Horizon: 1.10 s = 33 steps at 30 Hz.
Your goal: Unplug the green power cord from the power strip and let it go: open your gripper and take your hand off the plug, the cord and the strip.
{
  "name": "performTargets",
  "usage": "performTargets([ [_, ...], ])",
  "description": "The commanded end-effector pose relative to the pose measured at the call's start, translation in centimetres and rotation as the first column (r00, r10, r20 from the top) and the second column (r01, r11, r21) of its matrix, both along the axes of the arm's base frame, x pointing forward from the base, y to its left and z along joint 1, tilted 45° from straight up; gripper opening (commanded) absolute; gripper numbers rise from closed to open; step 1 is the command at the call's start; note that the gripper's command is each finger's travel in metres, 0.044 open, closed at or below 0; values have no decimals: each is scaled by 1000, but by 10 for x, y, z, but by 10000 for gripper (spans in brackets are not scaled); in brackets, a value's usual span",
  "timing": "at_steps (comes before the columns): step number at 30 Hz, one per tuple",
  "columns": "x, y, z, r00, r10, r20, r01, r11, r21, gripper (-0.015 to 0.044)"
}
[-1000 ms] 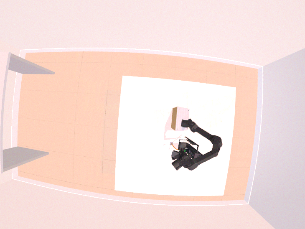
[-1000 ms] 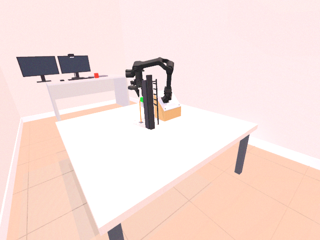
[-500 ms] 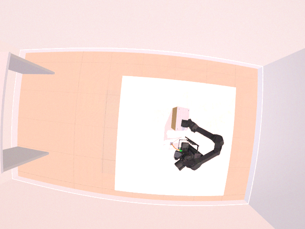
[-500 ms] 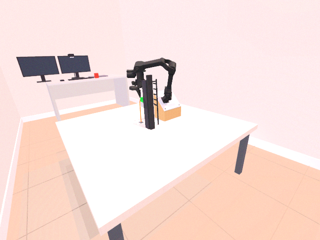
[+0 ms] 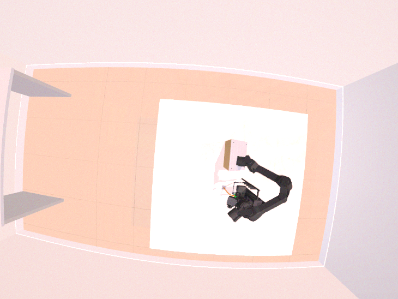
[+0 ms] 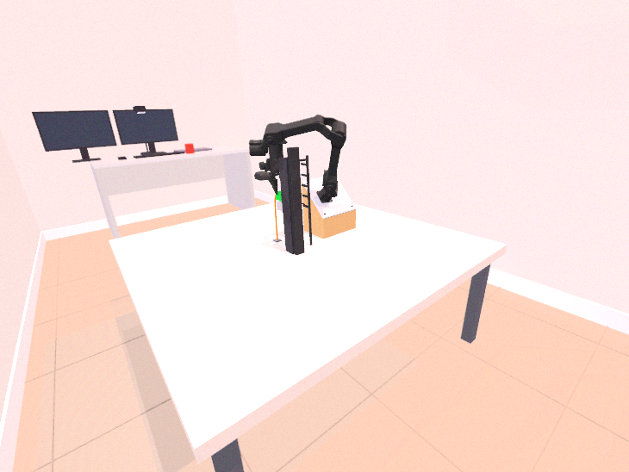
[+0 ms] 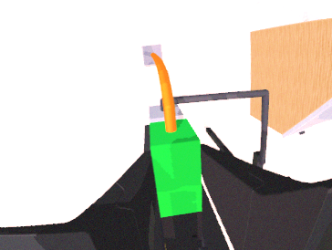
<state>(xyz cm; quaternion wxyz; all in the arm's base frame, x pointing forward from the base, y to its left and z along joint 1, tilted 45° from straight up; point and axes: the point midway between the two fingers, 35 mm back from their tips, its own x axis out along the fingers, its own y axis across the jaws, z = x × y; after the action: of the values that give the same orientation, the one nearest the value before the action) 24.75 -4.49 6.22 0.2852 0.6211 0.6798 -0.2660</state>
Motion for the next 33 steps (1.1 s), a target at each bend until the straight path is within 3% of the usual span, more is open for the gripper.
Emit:
performTargets([
  [1, 0, 0, 0, 1000, 0, 0, 0, 1000, 0, 42],
  [8, 0, -1, 0, 1000, 0, 0, 0, 1000, 0, 0],
  [33, 4, -29, -24, 1000, -4, 0, 4, 1000, -2, 0],
])
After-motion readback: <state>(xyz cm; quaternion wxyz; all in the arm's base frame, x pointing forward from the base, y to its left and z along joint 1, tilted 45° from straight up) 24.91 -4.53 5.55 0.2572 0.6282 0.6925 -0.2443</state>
